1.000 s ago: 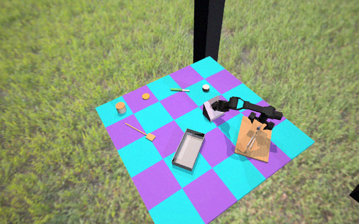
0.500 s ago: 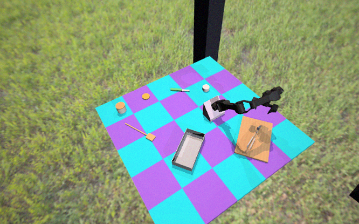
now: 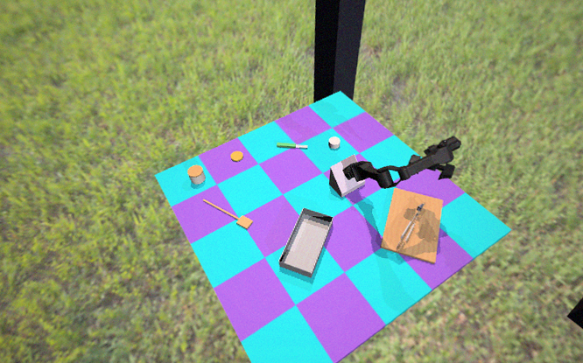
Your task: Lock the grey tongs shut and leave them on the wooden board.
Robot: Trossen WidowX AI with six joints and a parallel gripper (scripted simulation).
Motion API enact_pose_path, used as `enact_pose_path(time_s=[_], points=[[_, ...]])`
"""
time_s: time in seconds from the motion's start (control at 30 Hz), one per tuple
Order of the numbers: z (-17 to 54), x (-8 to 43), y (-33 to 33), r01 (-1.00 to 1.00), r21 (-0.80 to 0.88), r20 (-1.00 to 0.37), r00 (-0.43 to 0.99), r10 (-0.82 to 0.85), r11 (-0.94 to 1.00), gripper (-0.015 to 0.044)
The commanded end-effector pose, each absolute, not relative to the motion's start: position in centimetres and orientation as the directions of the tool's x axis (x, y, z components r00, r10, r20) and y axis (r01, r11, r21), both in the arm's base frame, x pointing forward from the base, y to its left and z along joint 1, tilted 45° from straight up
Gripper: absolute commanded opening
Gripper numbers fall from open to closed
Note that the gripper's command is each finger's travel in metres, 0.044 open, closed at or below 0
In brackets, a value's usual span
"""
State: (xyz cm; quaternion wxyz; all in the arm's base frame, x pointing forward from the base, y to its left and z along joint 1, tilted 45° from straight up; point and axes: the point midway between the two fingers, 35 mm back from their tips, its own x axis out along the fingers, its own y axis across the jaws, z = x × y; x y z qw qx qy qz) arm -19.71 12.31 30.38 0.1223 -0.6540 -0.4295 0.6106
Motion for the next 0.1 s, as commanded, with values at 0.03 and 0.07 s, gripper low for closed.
enact_pose_path(time_s=[0.03, 0.07], points=[[30.36, -19.7, 12.23, 0.418, -0.681, -0.696, -0.116, 0.709, -0.601, 0.044], [30.36, -19.7, 12.23, 0.418, -0.681, -0.696, -0.116, 0.709, -0.601, 0.044]])
